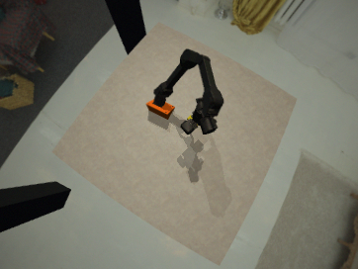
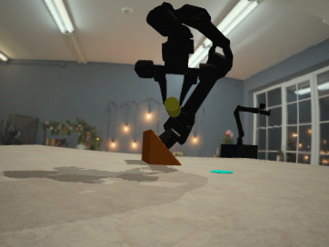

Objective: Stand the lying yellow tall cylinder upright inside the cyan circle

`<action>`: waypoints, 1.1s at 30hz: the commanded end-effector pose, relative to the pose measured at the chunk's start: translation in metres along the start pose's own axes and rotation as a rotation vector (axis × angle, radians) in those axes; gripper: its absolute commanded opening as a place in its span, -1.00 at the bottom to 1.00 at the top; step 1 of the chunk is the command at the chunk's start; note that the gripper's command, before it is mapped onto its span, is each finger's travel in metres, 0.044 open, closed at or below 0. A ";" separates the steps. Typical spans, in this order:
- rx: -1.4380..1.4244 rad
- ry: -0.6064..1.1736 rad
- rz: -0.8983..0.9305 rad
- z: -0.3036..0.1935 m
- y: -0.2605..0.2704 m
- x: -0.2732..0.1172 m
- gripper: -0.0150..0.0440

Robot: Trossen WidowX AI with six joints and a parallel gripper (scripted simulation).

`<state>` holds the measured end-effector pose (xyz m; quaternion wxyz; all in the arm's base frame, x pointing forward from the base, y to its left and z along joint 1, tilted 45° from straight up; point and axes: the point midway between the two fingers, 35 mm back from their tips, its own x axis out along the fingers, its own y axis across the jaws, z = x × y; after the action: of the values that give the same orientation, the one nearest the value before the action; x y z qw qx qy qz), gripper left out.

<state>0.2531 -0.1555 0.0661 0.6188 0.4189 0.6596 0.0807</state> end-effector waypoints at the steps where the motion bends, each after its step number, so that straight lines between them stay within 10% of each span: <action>1: 0.012 -0.001 0.007 -0.004 0.011 -0.001 -0.14; 33: 0.086 0.005 0.051 -0.043 0.094 -0.004 -0.14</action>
<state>0.2585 -0.0870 0.1320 0.6000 0.4560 0.6536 0.0699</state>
